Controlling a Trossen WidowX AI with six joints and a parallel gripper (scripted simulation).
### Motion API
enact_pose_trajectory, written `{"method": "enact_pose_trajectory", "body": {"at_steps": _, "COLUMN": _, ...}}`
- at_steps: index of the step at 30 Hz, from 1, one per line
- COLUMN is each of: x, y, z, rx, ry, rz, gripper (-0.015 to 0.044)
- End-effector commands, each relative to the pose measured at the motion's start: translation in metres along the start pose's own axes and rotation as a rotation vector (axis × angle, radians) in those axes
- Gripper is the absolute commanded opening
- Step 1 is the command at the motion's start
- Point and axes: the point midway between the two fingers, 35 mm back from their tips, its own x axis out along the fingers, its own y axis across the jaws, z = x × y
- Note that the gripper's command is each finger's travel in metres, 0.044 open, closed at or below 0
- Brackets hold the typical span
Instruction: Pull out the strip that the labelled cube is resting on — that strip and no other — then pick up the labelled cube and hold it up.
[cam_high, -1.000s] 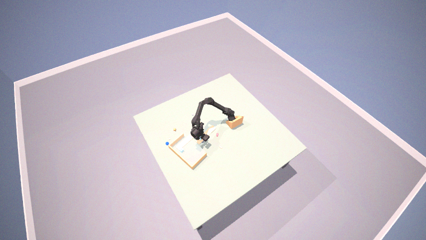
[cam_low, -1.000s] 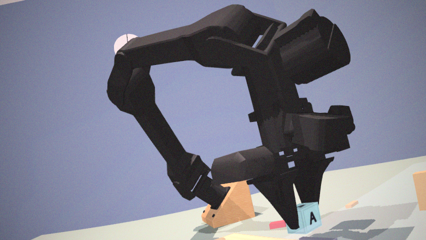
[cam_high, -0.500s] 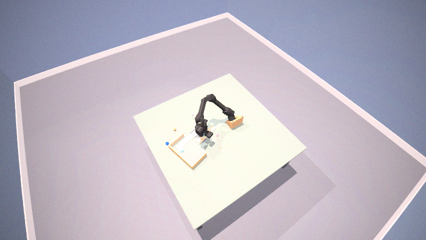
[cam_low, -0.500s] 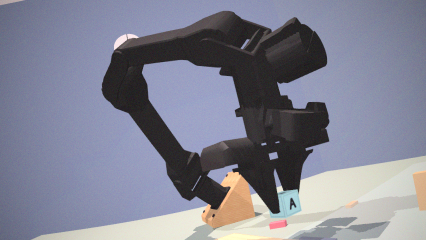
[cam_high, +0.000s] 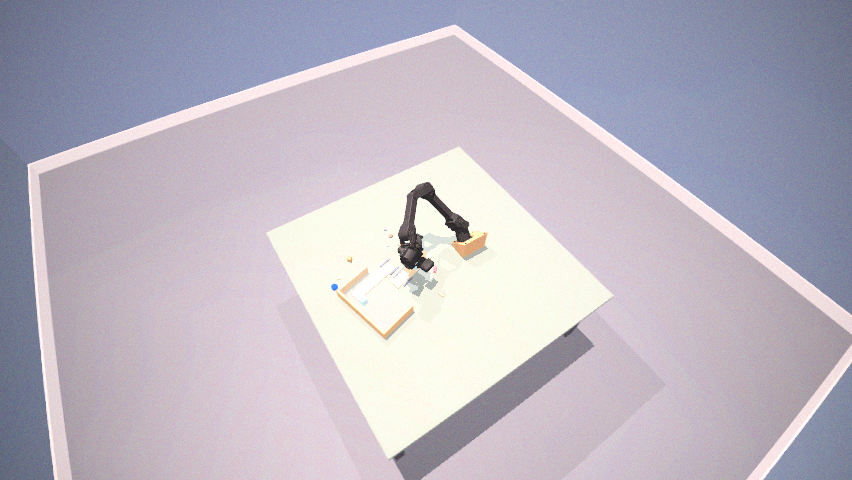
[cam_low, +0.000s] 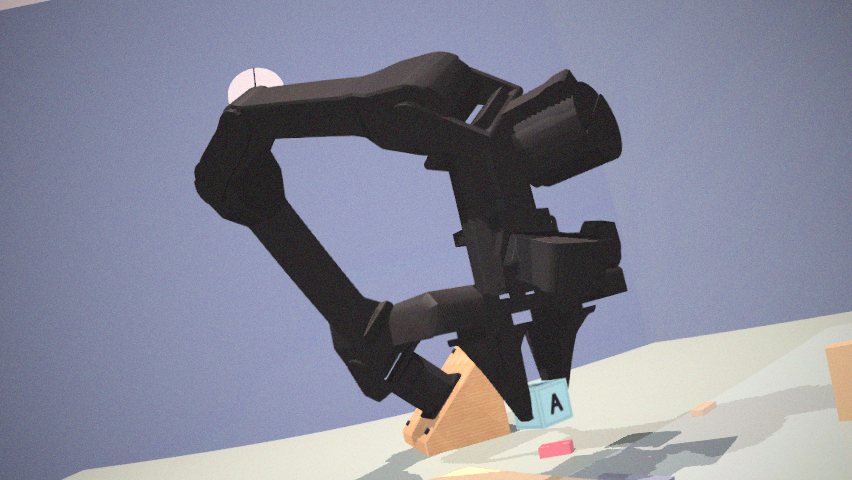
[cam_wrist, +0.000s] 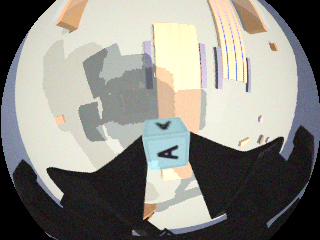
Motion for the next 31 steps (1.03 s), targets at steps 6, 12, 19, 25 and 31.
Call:
{"method": "enact_pose_trajectory", "body": {"at_steps": 6, "x": -0.035, "y": 0.002, "z": -0.003, "rx": 0.002, "ry": -0.003, "rz": 0.005, "gripper": 0.0000}}
{"method": "enact_pose_trajectory", "body": {"at_steps": 12, "x": -0.035, "y": 0.002, "z": -0.003, "rx": 0.002, "ry": -0.003, "rz": 0.005, "gripper": 0.0000}}
{"method": "enact_pose_trajectory", "body": {"at_steps": 19, "x": -0.035, "y": 0.002, "z": -0.003, "rx": 0.002, "ry": -0.003, "rz": 0.005, "gripper": 0.0000}}
{"method": "enact_pose_trajectory", "body": {"at_steps": 25, "x": -0.035, "y": 0.002, "z": -0.003, "rx": 0.002, "ry": -0.003, "rz": 0.005, "gripper": 0.0000}}
{"method": "enact_pose_trajectory", "body": {"at_steps": 31, "x": -0.035, "y": 0.002, "z": -0.003, "rx": 0.002, "ry": -0.003, "rz": 0.005, "gripper": 0.0000}}
